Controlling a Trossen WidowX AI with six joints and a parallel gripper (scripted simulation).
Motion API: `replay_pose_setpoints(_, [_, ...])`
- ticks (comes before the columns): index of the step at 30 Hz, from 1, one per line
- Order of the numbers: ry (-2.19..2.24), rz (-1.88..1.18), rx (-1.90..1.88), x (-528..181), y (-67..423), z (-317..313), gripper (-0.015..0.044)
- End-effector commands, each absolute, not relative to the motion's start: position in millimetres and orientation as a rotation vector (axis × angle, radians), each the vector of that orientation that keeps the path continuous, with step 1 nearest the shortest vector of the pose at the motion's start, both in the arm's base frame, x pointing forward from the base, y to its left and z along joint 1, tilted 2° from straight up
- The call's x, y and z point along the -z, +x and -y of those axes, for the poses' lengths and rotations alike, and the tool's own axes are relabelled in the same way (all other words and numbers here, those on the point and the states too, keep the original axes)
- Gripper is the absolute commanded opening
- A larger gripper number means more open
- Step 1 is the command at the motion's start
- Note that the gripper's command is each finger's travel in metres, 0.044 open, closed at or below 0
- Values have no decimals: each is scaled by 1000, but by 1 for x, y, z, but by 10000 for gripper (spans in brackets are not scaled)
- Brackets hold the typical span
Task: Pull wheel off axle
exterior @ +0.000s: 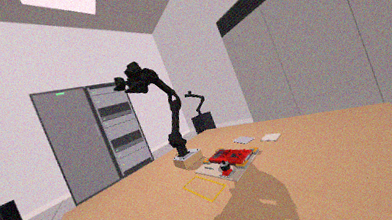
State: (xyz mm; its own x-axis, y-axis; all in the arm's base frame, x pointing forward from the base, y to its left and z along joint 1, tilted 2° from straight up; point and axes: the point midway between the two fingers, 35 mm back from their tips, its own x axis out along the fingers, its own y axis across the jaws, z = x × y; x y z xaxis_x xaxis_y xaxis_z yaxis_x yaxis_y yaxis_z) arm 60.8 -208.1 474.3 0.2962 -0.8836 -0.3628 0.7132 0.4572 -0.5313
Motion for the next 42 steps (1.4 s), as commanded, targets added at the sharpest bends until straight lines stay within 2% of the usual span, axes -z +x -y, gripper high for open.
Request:
replay_pose_setpoints(1, [-145,-663,984,-447,94,229,300])
replay_pose_setpoints(10, [117,-672,861,-400,155,246,300])
replay_pose_setpoints(20, [623,-768,789,-311,254,233,300])
replay_pose_setpoints(32, [1076,-1003,915,-193,341,151,300])
replay_pose_setpoints(42, [1252,-1174,1218,-98,362,55,300])
